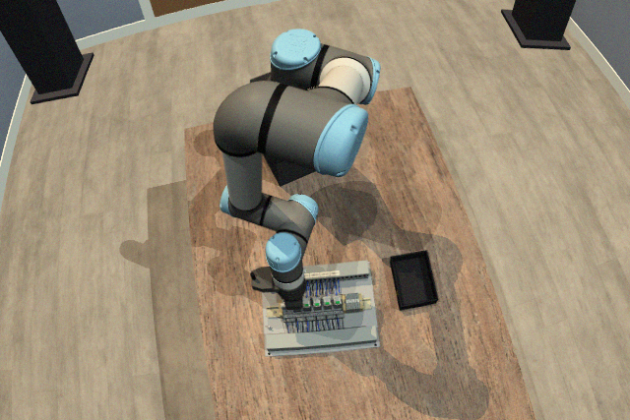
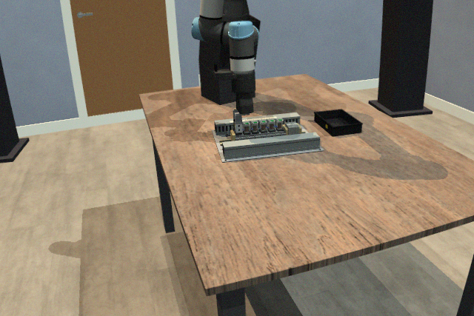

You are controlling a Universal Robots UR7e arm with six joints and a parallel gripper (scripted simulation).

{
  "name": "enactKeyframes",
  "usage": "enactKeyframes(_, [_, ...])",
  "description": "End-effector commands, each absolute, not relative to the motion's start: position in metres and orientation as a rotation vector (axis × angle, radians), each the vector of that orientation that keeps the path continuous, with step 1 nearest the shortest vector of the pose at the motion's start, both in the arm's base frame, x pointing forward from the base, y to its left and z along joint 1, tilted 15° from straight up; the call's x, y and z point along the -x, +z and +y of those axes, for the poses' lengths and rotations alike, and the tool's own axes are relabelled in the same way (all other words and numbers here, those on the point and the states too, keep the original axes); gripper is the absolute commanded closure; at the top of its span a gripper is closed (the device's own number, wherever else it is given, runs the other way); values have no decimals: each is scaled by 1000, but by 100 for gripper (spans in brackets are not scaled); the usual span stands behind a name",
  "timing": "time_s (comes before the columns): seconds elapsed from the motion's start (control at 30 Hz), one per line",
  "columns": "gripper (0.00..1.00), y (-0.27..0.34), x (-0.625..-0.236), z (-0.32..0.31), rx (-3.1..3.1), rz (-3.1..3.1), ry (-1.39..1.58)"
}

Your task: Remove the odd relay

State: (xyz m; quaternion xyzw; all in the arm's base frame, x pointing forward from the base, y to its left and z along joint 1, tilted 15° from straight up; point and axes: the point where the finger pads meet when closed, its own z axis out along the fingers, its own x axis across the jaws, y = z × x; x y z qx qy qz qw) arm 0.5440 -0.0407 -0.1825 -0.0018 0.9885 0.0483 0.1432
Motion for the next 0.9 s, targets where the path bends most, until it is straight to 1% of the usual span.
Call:
enactKeyframes(0.0, [100, -182, -544, -41, 5, 2843, 138])
enactKeyframes(0.87, [100, -182, -543, -41, 2, 2799, 137])
